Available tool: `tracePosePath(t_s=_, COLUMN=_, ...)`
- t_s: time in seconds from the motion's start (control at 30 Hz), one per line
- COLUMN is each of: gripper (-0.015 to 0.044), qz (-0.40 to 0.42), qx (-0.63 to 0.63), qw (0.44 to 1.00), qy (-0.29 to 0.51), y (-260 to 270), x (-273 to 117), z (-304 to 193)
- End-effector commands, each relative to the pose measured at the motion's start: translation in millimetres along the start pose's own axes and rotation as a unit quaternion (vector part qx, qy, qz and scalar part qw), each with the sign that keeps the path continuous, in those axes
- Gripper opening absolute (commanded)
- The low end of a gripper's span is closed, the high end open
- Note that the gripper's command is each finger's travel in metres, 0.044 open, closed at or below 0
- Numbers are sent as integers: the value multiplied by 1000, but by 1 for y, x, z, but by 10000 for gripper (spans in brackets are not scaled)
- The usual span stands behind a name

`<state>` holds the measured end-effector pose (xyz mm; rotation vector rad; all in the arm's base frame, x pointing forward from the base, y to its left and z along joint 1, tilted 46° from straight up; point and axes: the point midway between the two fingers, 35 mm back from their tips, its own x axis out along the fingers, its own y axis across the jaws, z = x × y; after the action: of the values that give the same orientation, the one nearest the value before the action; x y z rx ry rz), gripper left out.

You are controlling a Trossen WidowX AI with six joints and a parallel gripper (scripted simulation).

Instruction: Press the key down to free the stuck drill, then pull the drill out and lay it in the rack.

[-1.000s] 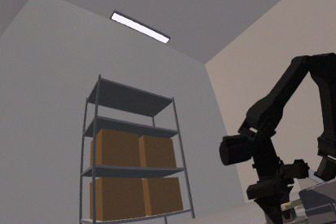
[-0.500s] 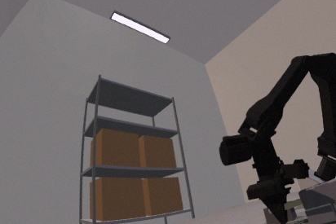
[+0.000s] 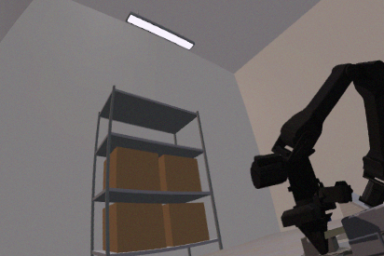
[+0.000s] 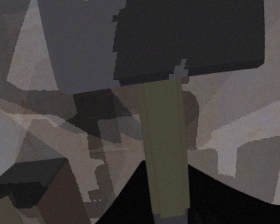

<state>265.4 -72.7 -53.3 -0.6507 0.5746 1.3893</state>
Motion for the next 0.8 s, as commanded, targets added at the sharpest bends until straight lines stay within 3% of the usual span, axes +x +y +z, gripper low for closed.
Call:
tracePosePath(t_s=0.0, gripper=0, qz=-1, qx=-2, qw=1000, qy=-1, y=1, x=-1, z=0)
tracePosePath(t_s=0.77, gripper=0, qz=-1, qx=-2, qw=1000, qy=-1, y=-2, x=0, z=-27)
